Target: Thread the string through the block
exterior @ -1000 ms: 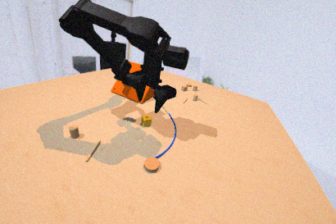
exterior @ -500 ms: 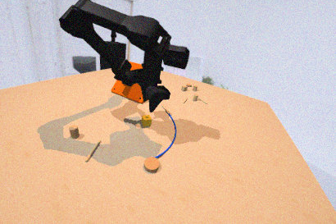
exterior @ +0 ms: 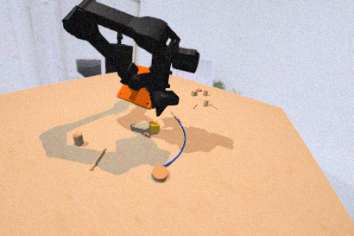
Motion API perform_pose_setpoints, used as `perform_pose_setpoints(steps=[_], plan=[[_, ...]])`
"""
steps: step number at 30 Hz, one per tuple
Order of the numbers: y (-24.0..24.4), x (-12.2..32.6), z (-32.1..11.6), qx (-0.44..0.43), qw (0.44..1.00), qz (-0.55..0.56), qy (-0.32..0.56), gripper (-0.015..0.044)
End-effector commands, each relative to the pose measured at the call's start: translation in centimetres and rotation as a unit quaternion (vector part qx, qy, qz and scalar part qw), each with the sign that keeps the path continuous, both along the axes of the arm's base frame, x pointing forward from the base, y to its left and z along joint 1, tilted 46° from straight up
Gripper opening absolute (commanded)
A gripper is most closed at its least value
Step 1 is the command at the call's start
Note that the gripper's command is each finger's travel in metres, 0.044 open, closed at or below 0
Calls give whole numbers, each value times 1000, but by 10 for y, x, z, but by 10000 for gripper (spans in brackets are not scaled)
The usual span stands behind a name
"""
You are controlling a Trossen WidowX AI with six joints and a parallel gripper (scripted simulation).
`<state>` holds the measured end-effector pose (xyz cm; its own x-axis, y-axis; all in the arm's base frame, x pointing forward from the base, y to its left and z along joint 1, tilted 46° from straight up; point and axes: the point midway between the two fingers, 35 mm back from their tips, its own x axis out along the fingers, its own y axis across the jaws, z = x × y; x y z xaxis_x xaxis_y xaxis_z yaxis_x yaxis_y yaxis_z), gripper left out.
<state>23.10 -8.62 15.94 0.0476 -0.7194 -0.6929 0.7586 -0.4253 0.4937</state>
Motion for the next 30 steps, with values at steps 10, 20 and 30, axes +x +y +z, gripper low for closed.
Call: perform_pose_setpoints(steps=[10,20,30], plan=[[-13,2,-13,1,1000,0,0,240],[-24,3,-24,0,1000,0,-1,240],[-37,3,-35,-1,1000,0,-1,240]])
